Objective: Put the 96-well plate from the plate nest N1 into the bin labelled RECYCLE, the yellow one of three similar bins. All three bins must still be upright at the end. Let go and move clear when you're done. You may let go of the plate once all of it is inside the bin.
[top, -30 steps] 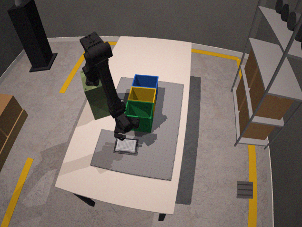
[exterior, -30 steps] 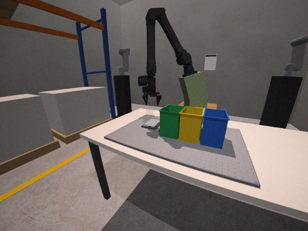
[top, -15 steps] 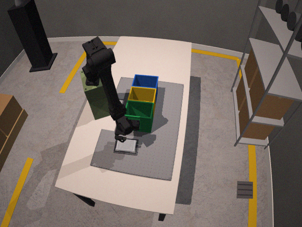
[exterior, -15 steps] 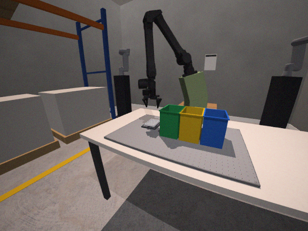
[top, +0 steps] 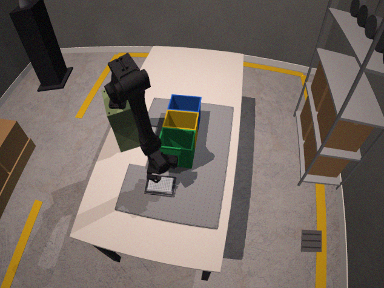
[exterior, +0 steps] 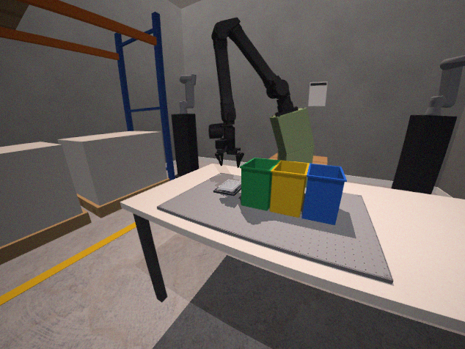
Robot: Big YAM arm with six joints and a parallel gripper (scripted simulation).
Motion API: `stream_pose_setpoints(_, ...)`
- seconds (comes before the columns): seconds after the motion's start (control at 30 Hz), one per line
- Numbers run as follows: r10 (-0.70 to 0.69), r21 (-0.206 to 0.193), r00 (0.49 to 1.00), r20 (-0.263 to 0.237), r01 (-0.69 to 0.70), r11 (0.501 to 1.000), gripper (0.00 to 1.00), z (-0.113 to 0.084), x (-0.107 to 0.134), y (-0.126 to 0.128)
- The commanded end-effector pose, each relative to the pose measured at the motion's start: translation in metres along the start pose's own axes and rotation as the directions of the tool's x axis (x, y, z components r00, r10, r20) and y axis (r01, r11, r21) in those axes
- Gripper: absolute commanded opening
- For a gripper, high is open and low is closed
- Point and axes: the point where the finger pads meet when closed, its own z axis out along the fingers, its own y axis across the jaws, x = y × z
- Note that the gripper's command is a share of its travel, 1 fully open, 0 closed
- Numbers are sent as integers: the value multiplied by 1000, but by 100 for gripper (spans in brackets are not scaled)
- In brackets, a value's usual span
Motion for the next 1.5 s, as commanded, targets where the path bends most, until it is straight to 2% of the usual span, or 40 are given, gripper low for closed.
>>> stream_pose_setpoints(0.0,-1,2,1000,1,1,1000,100,8,3,-3)
stream_pose_setpoints(1.47,0,2,1000,0,0,1000,100,72,4,-2)
